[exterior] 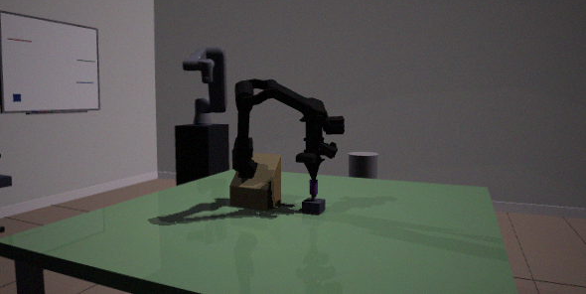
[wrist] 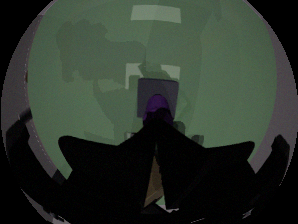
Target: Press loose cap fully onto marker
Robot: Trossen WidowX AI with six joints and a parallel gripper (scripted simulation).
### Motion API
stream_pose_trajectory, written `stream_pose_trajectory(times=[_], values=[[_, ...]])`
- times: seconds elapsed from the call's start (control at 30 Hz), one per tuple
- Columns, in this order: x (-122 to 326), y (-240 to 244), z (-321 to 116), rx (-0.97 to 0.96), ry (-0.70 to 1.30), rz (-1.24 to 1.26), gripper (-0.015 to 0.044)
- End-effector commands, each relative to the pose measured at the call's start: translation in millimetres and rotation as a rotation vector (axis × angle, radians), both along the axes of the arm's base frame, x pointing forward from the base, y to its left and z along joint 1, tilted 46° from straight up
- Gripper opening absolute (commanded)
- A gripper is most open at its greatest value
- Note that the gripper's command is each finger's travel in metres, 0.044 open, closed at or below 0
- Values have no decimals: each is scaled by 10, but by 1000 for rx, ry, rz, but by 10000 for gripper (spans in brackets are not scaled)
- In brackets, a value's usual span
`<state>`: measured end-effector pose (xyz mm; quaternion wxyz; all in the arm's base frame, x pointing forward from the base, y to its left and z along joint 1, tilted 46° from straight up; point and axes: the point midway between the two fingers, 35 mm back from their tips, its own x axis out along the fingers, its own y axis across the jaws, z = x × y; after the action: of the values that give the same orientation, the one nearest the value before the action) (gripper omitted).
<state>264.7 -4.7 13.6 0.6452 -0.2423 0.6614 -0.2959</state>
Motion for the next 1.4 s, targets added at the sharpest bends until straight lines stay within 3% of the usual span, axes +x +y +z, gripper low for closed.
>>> stream_pose_trajectory(times=[0.0, 0.37, 0.6, 0.77, 1.3, 1.37], values=[[-10, -57, -44, -6, 5, 4, 0], [13, -17, -22, 0, -4, 5, 0], [54, 586, 570, 3, -1, 5, 0], [52, 603, 589, 2, -1, 5, 0], [52, 603, 589, 2, -1, 5, 420], [52, 603, 589, 2, -1, 5, 440]])
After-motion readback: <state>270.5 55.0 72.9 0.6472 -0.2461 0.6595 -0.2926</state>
